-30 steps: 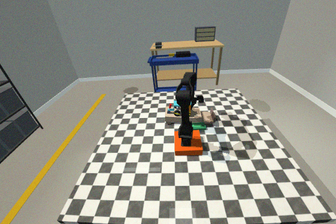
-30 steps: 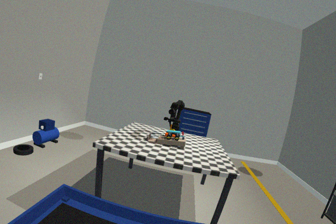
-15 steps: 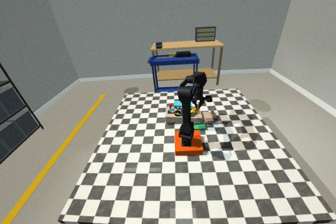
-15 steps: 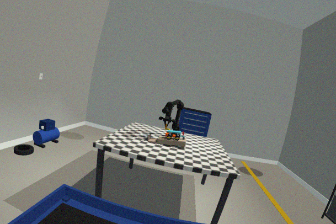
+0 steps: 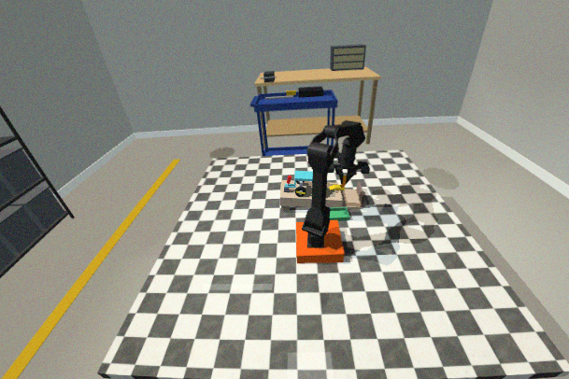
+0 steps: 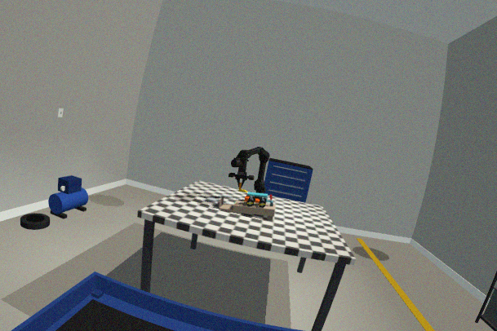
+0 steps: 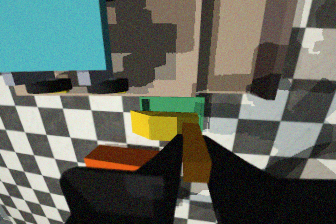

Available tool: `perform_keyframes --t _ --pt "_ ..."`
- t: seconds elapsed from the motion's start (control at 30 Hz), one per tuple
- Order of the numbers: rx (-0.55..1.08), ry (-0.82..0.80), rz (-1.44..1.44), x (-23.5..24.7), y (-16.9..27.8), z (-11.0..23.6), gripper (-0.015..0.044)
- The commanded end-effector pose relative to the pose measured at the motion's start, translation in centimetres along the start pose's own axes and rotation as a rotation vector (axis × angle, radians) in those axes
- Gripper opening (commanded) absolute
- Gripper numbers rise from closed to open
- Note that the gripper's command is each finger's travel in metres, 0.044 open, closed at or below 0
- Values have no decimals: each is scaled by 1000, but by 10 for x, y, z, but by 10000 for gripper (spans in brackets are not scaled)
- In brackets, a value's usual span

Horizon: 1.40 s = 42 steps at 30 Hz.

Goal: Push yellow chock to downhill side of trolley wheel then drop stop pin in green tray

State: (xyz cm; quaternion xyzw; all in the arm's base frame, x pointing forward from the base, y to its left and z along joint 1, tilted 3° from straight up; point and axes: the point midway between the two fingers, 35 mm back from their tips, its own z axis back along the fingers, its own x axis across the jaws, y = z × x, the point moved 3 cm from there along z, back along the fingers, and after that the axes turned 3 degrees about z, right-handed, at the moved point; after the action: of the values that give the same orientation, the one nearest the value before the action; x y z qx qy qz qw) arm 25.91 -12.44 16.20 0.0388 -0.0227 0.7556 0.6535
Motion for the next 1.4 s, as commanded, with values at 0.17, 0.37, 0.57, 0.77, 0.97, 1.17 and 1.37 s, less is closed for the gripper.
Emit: perform_keyframes --t 0.17,0.37,0.57,0.77,0.97,1.17,1.37 --pt "1 -35 4 -5 -14 -4 0" --pt "0 -35 5 -7 -28 -7 0" --pt "0 -35 5 -7 -30 -11 0" --pt "-1 -35 5 -8 -31 -25 0" --pt "-1 -35 5 -8 -32 -37 0" --pt "-1 -35 5 -8 -32 -50 0" --pt "-1 -35 5 -7 -32 -62 0"
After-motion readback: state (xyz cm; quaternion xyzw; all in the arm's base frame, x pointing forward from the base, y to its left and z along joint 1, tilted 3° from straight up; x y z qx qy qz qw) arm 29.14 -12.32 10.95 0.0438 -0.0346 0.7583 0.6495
